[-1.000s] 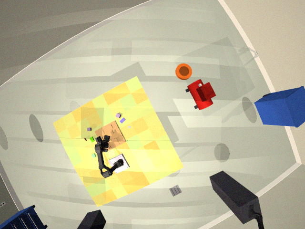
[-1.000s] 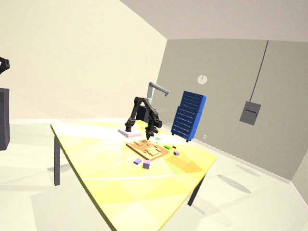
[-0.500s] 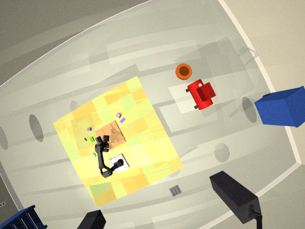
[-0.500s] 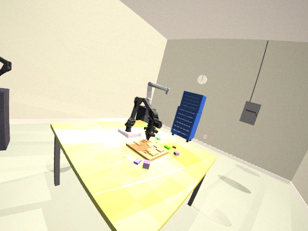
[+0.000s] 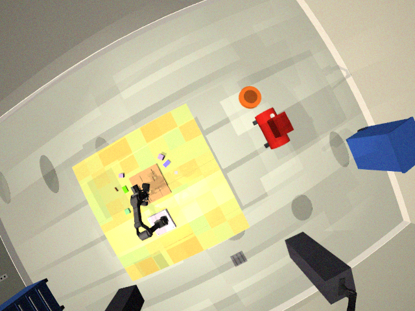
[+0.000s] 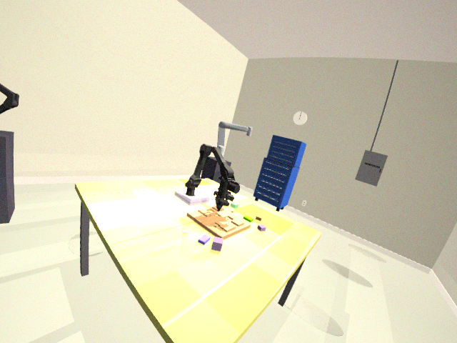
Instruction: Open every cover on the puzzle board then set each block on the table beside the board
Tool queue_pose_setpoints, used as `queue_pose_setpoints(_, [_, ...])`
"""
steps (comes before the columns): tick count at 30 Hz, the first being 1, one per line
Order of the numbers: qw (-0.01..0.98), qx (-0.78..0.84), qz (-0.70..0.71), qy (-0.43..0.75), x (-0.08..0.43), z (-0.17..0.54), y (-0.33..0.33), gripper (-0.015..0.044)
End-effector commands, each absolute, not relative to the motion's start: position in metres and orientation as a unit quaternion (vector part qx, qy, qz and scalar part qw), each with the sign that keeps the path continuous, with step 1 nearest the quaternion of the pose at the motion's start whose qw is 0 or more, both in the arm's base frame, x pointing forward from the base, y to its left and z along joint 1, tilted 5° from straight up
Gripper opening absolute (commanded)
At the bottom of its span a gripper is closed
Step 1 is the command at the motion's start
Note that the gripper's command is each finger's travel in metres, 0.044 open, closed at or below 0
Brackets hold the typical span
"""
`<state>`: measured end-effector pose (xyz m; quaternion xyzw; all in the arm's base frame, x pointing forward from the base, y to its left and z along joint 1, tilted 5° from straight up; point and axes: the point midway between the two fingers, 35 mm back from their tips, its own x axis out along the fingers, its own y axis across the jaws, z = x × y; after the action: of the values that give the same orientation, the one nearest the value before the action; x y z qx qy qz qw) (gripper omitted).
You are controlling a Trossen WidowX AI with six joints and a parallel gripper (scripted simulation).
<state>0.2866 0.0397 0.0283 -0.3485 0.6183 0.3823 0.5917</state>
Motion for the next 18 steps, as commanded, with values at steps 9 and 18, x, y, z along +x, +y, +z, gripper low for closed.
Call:
queue_pose_setpoints(9, [0.602,-0.329,0.36,0.633,0.2847,0.0178,0.0395,0.0144])
queue_pose_setpoints(18, [0.602,-0.329,0.36,0.633,0.2847,0.0178,0.0394,0.0144])
